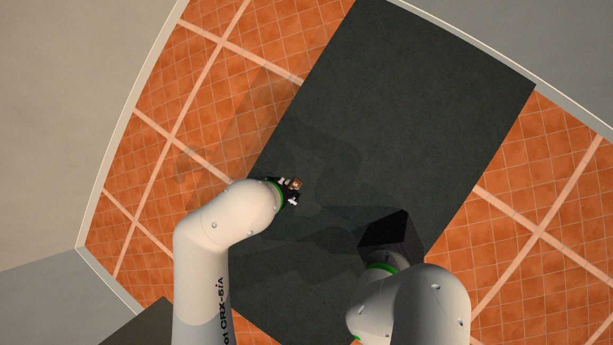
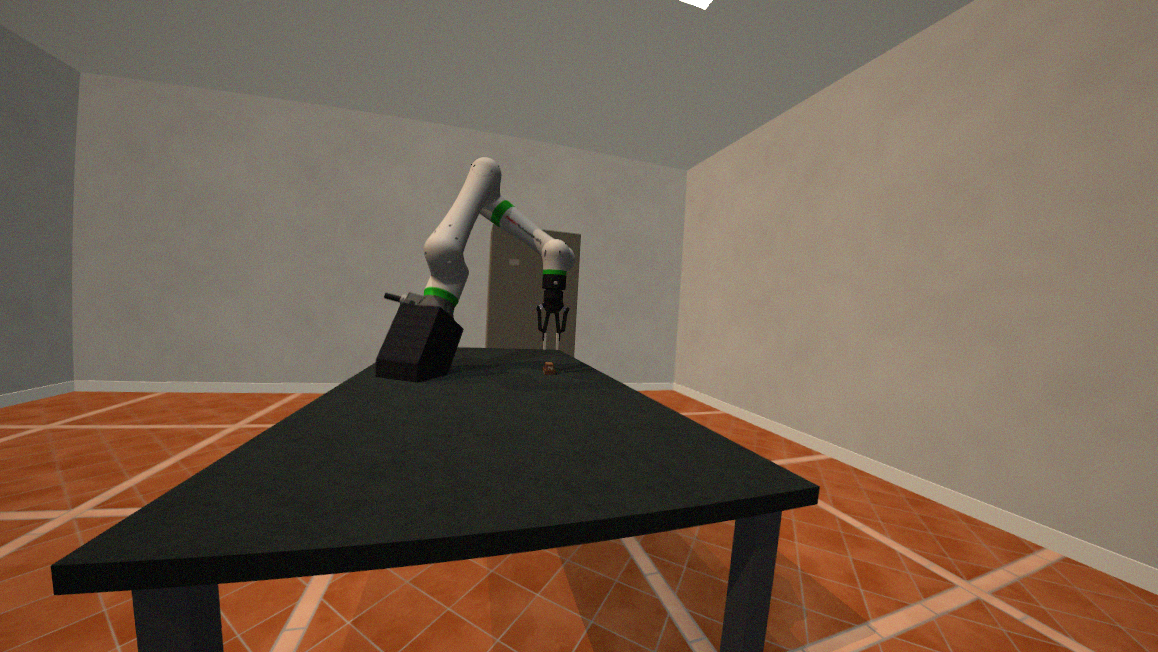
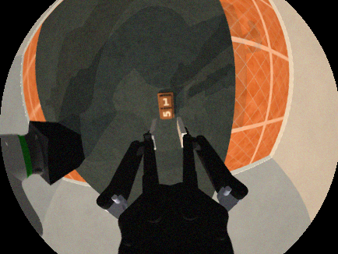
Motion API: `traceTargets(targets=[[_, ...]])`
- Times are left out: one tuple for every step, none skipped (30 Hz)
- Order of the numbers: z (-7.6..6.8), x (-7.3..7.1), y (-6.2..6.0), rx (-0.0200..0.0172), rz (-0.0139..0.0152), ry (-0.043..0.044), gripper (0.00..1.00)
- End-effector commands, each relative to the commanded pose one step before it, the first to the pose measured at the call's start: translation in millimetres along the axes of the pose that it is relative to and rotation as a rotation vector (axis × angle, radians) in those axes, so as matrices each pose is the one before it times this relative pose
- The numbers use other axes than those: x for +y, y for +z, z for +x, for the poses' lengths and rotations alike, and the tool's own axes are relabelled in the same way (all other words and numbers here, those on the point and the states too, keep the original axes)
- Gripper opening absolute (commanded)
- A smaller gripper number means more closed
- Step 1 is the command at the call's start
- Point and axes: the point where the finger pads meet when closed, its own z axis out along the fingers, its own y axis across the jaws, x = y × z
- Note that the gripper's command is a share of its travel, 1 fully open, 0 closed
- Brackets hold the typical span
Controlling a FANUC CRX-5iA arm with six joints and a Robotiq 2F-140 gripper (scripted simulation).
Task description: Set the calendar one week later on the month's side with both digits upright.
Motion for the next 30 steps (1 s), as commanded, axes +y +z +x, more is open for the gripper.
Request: traceTargets(targets=[[-0.09,0.16,1.45,-0.00027,-0.00031,0.00017,0.28],[0.02,0.01,0.93,0.00001,0.0,0.0,0.28],[0.02,0.0,1.02,0.0,0.0,0.0,0.28],[0.02,0.0,1.1,0.0,0.0,0.0,0.28],[0.02,0.0,1.19,-0.00001,0.0,0.0,0.28],[0.02,0.01,1.25,0.00001,0.0,0.0,0.28],[0.02,0.01,1.31,0.0,0.0,0.0,0.28],[0.02,0.0,1.38,0.0,0.0,0.0,0.28],[0.02,0.0,1.43,0.0,0.0,0.0,0.28],[0.03,0.01,1.47,0.00001,0.0,0.0,0.28],[0.03,0.0,1.52,0.0,0.0,0.0,0.28],[0.03,0.0,1.56,-0.00001,0.0,0.0,0.28],[0.03,0.01,1.57,0.00001,0.0,0.0,0.28],[0.03,0.0,1.6,0.0,0.0,0.0,0.28],[0.0,0.0,0.0,0.0,0.0,0.0,0.28],[0.0,0.0,0.0,0.0,0.0,0.0,0.28],[0.03,0.0,1.62,-0.00001,0.0,0.0,0.28],[0.03,0.01,1.61,0.00001,0.0,0.0,0.28],[0.03,0.0,1.62,0.0,0.0,0.0,0.28],[0.03,0.0,1.61,0.0,0.0,0.0,0.28],[0.03,0.01,1.58,0.00001,0.0,0.0,0.28],[0.03,0.0,1.57,0.0,0.0,0.0,0.28],[0.03,0.0,1.54,0.0,0.0,0.0,0.28],[0.03,0.01,1.5,0.00001,0.0,0.0,0.28],[0.02,0.0,1.46,0.0,0.0,0.0,0.28],[0.02,0.0,1.42,-0.00001,0.0,0.0,0.28],[0.03,0.01,1.36,0.00001,0.0,0.0,0.28],[0.02,0.0,1.31,0.0,0.0,0.0,0.28],[0.02,0.0,1.25,-0.00001,0.0,0.0,0.28],[0.02,0.0,1.18,0.0,0.0,0.0,0.28]])
